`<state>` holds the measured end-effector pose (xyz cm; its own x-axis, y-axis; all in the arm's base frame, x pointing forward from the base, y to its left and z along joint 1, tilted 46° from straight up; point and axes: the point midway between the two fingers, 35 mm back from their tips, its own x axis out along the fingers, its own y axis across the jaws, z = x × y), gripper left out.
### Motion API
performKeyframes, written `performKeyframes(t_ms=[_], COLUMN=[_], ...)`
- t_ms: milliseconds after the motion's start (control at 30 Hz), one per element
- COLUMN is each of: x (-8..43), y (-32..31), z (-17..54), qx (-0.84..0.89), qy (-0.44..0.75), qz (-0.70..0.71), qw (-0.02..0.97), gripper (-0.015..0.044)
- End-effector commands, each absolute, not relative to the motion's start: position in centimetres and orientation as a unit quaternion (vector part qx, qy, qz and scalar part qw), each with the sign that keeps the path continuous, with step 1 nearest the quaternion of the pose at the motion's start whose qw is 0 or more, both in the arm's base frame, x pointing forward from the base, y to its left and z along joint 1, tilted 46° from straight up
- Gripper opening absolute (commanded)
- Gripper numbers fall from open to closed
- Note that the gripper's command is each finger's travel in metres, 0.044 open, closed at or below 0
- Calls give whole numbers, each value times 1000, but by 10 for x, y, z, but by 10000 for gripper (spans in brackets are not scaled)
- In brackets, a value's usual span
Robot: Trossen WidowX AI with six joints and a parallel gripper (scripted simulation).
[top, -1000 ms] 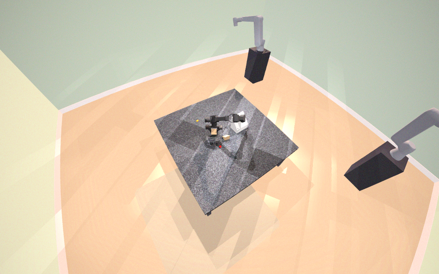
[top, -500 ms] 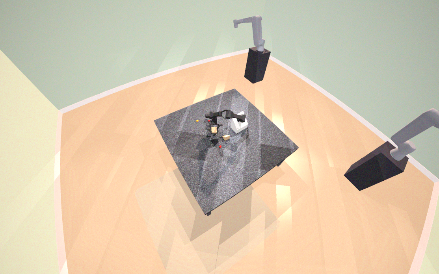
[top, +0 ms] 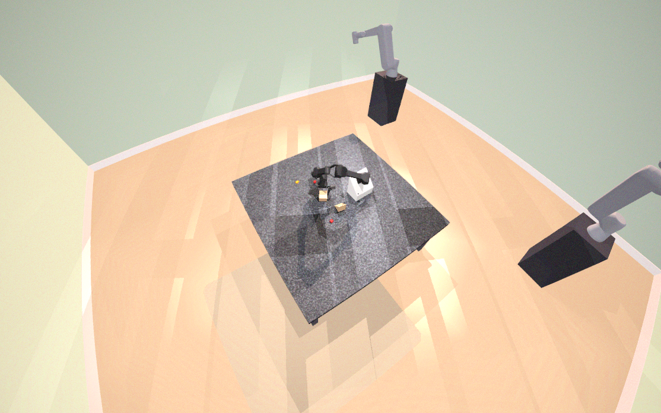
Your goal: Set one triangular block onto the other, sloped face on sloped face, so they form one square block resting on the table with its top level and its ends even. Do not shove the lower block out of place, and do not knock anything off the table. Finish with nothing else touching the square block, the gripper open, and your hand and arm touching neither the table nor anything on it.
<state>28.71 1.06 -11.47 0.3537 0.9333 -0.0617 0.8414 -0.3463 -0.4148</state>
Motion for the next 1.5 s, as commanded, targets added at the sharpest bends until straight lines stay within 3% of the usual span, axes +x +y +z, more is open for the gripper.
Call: performKeyframes(t_ms=[0,267,667,867,1033,1467], x=[288,288,288,292,291,224], y=[10,10,9,-53,-61,-93], z=[-114,-114,-112,-53,-44,-156], qx=[-807,-807,-807,-808,-808,-810], qy=[-551,-551,-551,-543,-543,-547], qz=[145,145,146,158,158,154], qw=[155,155,155,162,164,142], gripper=[236,440,440,440,440,440])
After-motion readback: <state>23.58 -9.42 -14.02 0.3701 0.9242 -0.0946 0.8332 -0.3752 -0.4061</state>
